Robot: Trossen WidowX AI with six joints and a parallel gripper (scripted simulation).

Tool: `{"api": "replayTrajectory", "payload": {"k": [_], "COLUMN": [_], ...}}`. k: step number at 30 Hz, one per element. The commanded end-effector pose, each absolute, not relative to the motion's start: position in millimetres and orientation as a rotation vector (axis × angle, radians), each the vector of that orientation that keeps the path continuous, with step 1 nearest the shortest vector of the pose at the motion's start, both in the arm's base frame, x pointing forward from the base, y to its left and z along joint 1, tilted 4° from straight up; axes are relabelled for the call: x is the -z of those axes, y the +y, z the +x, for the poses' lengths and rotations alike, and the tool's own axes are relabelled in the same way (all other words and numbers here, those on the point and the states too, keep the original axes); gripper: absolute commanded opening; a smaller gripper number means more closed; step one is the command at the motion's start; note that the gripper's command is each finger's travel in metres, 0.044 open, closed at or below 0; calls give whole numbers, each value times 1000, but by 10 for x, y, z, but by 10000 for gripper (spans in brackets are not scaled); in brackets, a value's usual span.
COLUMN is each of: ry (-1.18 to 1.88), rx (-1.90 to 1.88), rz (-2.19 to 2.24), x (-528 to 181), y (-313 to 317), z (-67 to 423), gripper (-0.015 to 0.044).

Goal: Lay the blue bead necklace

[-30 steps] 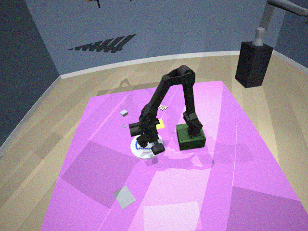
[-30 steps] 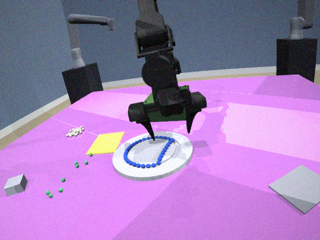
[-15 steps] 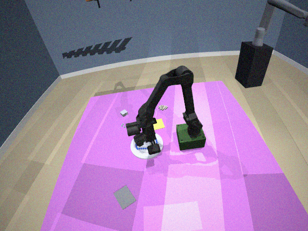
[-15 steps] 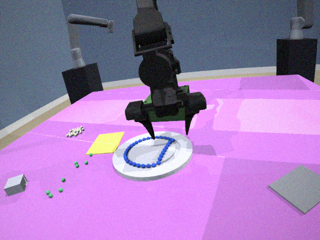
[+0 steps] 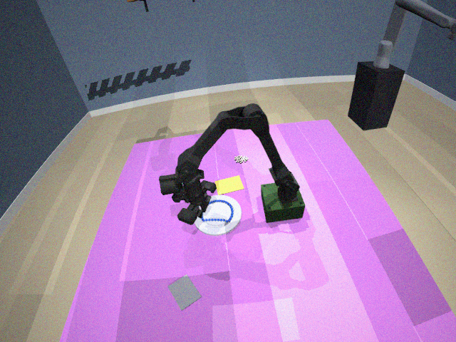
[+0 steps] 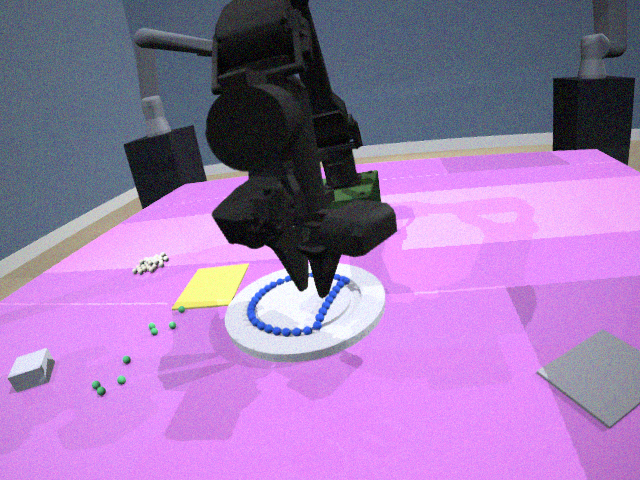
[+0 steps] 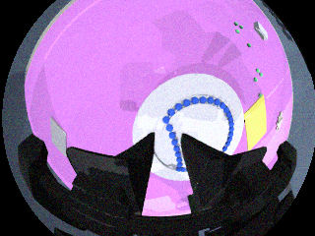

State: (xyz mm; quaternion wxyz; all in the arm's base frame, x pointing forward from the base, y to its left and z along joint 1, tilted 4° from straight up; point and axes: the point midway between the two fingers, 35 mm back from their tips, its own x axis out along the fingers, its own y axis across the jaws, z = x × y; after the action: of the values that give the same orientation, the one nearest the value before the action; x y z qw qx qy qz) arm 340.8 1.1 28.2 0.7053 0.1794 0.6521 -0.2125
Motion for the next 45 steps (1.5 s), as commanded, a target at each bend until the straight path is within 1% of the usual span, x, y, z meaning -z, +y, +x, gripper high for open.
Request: {"api": "replayTrajectory", "payload": {"k": [1,10,15,34,43,45], "ry": [1449,1449,1440,1449,1449,1446], "rx": [519,519,507,519,519,514], "rz": [437,437,435,436,436,438], "x": [-272,-90,-170,118,129,102], "y": [-12,-25,-13,-40,-41,-33], "z": [3445,3452,3476,3462,3461,3471], "gripper": [120,120,120,120,120,67]}}
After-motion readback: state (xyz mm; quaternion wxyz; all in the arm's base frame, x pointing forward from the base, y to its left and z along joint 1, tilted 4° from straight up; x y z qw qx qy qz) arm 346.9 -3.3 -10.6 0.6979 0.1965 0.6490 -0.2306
